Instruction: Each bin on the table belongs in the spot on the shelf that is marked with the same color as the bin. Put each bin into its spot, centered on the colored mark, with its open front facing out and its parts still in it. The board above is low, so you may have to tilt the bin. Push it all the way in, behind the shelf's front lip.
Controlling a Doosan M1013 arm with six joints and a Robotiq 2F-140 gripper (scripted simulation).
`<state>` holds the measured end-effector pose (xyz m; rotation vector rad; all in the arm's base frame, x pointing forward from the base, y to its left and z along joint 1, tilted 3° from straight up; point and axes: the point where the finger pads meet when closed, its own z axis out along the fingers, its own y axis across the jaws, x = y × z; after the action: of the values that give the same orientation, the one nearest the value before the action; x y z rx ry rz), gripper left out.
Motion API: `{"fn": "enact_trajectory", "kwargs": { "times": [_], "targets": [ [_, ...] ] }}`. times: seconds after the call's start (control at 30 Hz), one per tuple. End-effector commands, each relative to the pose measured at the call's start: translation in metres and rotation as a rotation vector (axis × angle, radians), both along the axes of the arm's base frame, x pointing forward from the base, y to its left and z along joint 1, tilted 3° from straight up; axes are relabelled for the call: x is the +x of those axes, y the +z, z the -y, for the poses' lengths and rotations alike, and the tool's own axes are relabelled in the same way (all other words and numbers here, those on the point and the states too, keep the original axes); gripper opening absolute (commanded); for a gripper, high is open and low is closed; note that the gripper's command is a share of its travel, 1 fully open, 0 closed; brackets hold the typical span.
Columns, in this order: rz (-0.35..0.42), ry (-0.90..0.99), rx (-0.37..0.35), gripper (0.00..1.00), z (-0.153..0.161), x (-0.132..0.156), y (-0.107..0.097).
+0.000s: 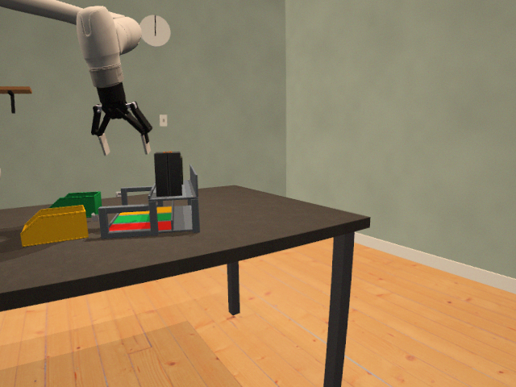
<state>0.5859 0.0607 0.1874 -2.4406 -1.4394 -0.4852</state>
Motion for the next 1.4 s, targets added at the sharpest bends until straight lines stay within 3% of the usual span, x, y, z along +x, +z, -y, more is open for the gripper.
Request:
{"fn": "enact_trajectory", "kwargs": {
  "times": [0.0, 0.33, 0.5, 1.37],
  "targets": [
    [-0.006, -0.023, -0.025, 1.0, 0.003, 0.0, -0.003],
    [-0.006, -0.023, -0.025, 1.0, 0.003, 0.0, -0.003],
    [0.001, -0.101, -0.083, 1.0, 0.015, 0.002, -0.008],
    [0.001, -0.103, -0.084, 1.0, 0.015, 0.002, -0.008]
  ]
}}
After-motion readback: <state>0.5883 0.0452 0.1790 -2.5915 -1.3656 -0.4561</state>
